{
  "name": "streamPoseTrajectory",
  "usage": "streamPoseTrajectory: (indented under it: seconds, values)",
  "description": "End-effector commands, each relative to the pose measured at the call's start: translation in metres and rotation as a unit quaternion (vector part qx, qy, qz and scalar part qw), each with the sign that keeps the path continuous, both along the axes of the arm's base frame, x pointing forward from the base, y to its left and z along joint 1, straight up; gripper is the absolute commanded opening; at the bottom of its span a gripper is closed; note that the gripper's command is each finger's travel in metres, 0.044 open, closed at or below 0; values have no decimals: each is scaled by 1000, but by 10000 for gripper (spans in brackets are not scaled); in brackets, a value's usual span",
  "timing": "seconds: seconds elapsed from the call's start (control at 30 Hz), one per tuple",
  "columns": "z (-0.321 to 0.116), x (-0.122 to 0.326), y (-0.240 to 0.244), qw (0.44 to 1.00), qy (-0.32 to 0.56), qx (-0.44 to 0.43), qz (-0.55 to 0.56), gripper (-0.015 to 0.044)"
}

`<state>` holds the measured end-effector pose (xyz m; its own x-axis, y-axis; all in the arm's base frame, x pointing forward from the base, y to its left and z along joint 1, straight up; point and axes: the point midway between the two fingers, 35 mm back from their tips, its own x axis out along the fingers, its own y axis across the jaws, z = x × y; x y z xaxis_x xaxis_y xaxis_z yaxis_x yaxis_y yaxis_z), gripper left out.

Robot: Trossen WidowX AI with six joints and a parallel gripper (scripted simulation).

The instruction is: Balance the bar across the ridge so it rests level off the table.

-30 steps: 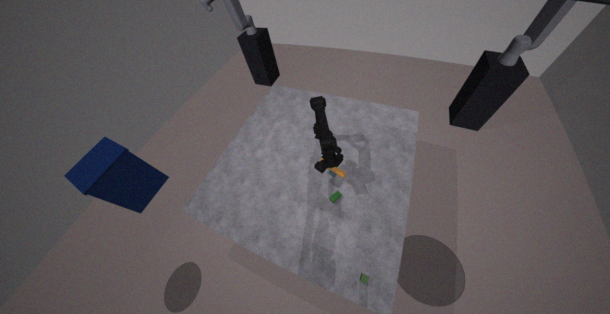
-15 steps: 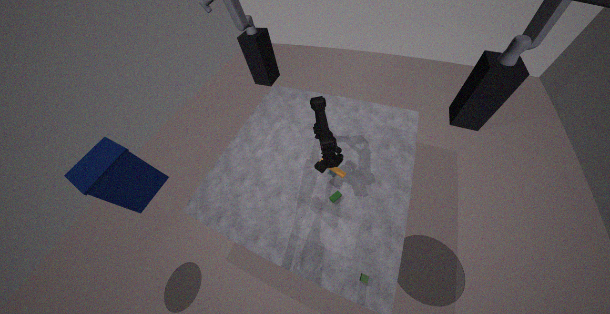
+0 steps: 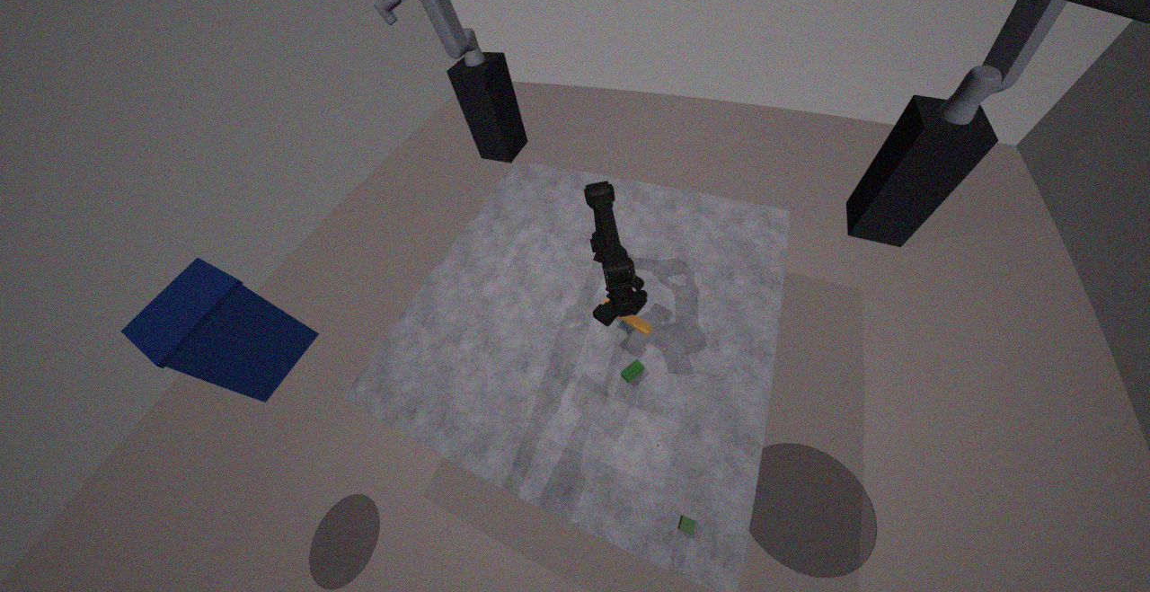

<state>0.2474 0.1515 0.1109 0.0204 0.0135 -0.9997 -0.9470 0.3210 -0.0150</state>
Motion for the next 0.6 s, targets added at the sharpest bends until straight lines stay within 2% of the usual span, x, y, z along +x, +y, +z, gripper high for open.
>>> streamPoseTrajectory:
  seconds: [0.0,0.27,0.4,0.57]
  values:
    - [0,0,0,1000,0,0,0,238]
    - [0,0,0,1000,0,0,0,440]
    - [7,1,1,1000,0,0,0,440]
    - [62,3,2,1000,0,0,0,440]
